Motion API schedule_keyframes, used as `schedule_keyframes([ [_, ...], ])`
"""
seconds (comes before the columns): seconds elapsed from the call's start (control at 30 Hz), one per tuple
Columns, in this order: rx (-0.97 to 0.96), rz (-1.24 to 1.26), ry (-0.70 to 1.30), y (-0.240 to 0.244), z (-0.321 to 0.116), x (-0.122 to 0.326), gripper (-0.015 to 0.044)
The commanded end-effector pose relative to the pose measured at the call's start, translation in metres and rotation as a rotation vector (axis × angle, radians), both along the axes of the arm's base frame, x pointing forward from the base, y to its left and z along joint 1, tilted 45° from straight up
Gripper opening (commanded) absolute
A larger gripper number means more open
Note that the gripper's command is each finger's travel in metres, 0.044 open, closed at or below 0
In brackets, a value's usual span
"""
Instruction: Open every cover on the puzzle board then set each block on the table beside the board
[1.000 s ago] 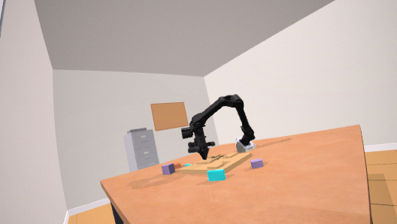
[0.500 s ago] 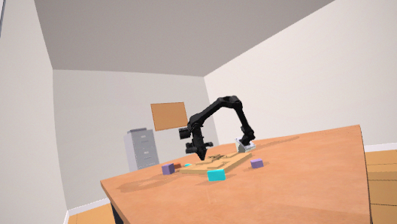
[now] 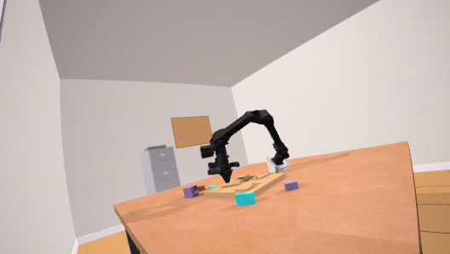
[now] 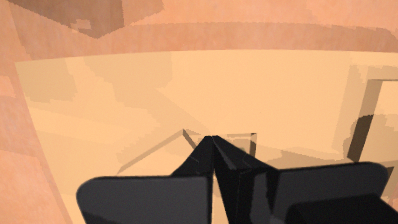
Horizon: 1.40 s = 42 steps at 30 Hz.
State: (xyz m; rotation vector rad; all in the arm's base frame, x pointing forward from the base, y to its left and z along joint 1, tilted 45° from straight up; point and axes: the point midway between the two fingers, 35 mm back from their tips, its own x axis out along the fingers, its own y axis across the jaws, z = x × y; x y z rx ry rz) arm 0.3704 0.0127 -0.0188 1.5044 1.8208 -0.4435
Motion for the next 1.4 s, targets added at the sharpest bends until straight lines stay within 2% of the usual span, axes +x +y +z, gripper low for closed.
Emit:
schedule_keyframes([
  [0.0, 0.005, -0.004, 0.001, 0.002, 0.001, 0.006, 0.0000],
  [1.37, 0.007, -0.004, -0.001, 0.026, 0.022, 0.040, 0.0000],
])
